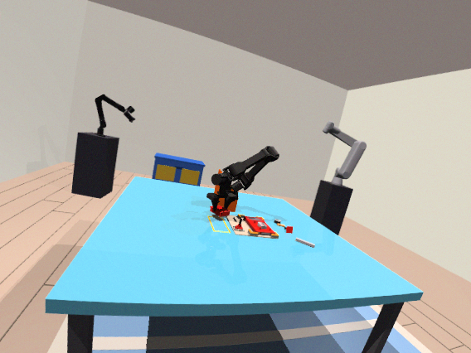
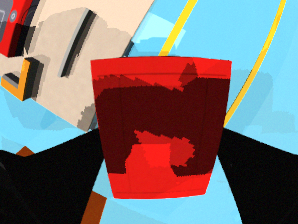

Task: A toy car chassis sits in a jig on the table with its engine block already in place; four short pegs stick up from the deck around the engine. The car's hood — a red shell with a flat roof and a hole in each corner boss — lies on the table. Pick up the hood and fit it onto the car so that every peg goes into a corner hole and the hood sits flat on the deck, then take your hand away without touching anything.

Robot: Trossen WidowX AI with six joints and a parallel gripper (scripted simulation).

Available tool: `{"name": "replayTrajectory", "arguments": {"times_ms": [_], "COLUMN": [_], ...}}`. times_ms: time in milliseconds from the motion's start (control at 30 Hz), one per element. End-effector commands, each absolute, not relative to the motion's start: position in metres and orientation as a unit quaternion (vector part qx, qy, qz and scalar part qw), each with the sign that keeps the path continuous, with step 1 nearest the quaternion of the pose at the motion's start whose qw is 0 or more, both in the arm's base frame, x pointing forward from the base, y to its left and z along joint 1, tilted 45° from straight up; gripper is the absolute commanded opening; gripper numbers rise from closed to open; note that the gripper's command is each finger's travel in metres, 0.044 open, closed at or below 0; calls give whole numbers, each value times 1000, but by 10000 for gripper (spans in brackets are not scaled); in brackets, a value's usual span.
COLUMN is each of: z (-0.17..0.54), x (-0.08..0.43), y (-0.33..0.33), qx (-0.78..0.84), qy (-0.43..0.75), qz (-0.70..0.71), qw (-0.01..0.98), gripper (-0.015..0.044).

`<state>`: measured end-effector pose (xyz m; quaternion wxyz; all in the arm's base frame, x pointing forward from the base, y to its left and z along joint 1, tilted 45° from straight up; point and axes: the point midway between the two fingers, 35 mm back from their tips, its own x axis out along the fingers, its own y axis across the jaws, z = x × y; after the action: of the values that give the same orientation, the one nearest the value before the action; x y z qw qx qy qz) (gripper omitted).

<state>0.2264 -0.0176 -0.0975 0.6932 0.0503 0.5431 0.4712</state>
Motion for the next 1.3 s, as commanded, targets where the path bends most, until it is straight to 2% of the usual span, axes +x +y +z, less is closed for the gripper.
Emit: {"name": "replayTrajectory", "arguments": {"times_ms": [0, 767, 1267], "z": [-89, -49, -20], "x": [229, 231, 268], "y": [-28, -69, -42], "qx": [45, 44, 79], "qy": [541, 542, 581], "qz": [469, 469, 425], "qw": [696, 696, 690], "gripper": [0, 0, 0]}}
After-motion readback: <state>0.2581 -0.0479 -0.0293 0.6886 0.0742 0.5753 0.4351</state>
